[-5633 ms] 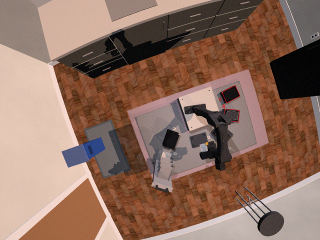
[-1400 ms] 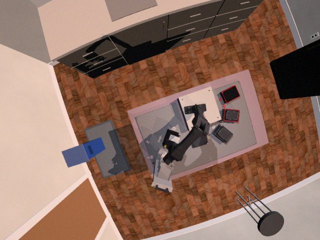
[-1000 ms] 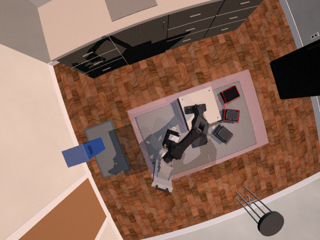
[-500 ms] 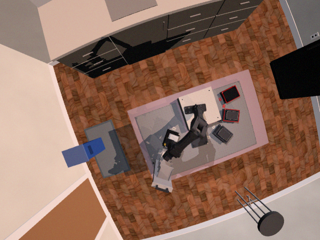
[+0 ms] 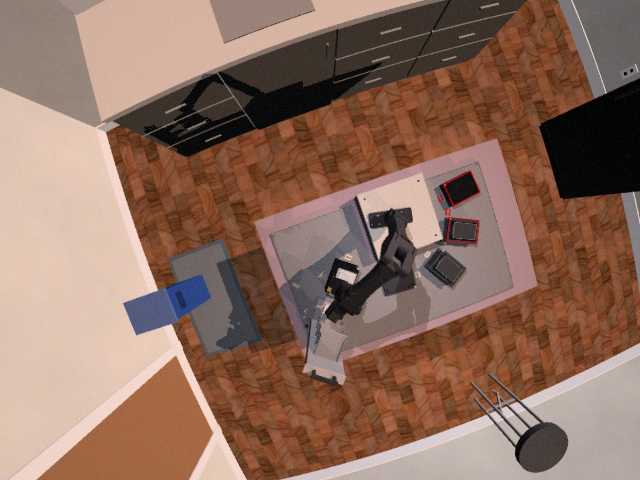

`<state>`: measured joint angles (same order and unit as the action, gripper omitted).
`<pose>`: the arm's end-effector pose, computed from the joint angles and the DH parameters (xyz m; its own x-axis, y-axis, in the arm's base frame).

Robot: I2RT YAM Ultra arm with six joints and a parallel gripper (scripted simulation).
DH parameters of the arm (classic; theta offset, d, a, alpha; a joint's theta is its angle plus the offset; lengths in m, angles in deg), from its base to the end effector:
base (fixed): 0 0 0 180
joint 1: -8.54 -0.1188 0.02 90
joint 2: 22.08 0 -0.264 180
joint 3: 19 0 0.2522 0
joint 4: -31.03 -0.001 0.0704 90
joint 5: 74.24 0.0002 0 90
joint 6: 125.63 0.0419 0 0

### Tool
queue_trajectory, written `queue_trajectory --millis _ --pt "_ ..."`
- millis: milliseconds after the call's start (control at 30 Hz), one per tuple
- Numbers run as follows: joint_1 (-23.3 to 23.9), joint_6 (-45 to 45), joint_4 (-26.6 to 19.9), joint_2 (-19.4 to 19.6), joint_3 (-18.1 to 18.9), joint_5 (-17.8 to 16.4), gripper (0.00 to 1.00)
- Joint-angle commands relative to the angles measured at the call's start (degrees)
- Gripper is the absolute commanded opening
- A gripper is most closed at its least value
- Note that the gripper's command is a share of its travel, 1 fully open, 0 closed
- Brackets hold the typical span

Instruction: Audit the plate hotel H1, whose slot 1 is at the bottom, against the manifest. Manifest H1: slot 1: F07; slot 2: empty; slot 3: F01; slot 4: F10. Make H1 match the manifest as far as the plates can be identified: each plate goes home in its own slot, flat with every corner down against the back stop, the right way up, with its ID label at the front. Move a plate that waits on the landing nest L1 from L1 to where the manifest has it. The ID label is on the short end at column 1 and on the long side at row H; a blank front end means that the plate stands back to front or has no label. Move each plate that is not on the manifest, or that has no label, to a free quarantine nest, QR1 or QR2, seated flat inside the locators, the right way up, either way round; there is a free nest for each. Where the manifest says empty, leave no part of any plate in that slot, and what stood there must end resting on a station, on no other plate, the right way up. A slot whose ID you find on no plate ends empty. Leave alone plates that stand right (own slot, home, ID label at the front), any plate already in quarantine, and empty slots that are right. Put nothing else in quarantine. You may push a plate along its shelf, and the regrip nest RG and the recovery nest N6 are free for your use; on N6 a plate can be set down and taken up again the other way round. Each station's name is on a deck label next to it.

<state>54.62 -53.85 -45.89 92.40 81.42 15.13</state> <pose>0.2590 -0.2669 0.1855 -0.8840 0.4673 0.0128 0.4674 0.8839 0.0158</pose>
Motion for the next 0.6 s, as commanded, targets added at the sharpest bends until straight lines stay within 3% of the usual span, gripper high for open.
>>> queue_trajectory --millis 0,567 --pt "-0.04 0.01 0.39 -0.7 0.16 -0.04 0.86" --pt "-0.05 0.03 1.15 -1.01 -0.91 -0.04 0.86"
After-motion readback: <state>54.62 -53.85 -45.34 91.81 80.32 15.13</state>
